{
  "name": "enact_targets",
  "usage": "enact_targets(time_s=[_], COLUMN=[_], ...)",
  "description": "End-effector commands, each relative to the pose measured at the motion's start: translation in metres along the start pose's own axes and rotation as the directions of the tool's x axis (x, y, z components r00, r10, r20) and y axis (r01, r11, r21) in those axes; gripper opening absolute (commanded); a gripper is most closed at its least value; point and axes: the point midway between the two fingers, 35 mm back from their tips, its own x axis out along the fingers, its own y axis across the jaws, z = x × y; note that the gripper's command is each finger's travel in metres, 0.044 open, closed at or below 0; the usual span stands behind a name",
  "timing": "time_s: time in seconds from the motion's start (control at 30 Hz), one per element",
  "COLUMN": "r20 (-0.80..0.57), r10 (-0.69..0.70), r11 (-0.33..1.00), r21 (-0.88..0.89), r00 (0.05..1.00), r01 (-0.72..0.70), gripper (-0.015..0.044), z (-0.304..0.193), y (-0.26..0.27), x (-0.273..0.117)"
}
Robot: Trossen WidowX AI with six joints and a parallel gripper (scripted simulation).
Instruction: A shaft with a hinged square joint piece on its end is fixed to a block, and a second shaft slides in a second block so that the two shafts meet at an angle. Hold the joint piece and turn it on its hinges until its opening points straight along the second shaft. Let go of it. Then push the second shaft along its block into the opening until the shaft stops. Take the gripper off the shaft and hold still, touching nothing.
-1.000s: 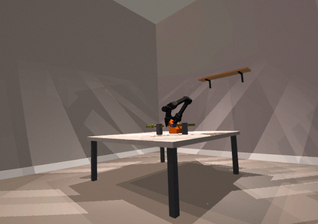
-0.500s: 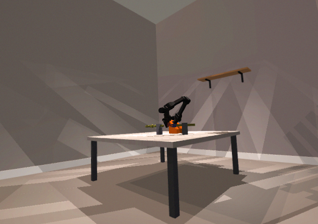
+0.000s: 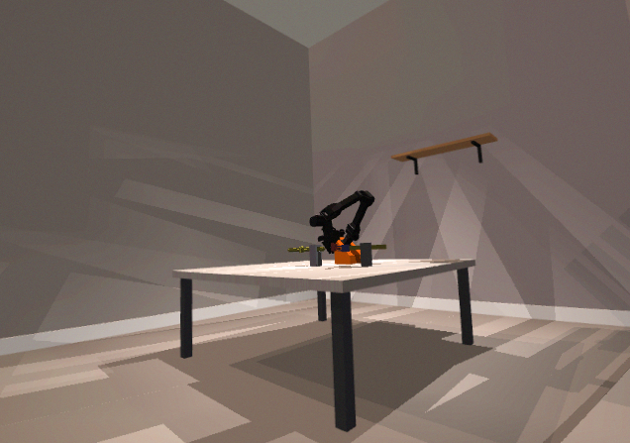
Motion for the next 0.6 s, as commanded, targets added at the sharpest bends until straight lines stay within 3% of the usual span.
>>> enact_targets(time_s=[0.0, 0.57], r20=[0.054, 0.126], r10=[-0.013, -0.043], r11=[0.998, 0.988], r21=[0.068, 0.153], r00=[0.998, 0.991], r01=[0.009, 0.023], gripper=[0.0000, 0.0000], z=[-0.0006, -0.0006], y=[0.0033, 0.0074], x=[0.0026, 0.0060])
